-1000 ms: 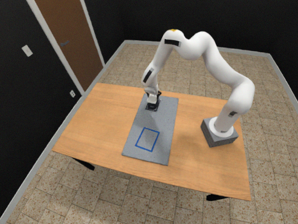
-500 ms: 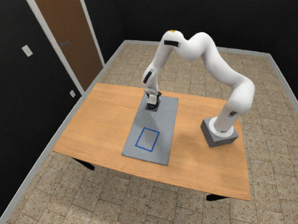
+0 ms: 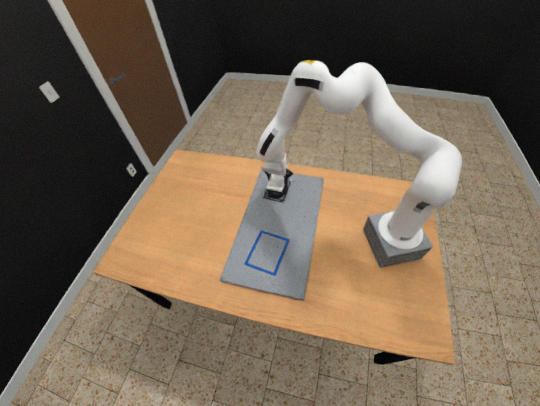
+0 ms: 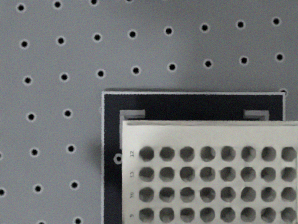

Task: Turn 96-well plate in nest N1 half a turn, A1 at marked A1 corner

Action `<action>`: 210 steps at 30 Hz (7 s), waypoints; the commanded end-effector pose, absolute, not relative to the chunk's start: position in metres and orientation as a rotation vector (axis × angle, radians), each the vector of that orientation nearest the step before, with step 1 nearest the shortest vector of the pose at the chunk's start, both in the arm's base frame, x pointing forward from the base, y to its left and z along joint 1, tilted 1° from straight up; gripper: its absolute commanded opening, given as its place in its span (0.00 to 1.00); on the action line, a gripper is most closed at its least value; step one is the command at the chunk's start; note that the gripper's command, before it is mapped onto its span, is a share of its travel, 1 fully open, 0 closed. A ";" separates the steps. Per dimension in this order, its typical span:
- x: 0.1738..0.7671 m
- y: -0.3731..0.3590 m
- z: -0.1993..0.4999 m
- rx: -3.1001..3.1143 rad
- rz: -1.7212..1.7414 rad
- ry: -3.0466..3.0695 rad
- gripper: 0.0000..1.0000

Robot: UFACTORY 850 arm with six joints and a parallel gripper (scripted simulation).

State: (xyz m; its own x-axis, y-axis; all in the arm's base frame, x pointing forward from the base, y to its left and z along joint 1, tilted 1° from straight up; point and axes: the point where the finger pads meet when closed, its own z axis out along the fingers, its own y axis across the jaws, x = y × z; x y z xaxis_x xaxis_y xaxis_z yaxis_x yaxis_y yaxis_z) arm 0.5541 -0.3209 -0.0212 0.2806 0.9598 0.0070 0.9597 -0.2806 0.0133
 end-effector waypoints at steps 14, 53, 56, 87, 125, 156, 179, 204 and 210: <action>0.555 -0.321 -0.044 2.507 0.022 1.879 0.00; 0.555 -0.321 -0.060 2.507 0.022 1.879 0.00; 0.555 -0.321 -0.061 2.507 0.022 1.879 0.00; 0.556 -0.321 -0.065 2.507 0.022 1.879 0.00; 0.556 -0.321 -0.070 2.507 0.022 1.879 1.00; 0.555 -0.321 -0.063 2.507 0.022 1.879 1.00; 0.555 -0.321 -0.006 2.507 0.022 1.879 1.00; 0.554 -0.321 0.019 2.507 0.022 1.879 1.00; 0.554 -0.321 0.019 2.507 0.022 1.879 1.00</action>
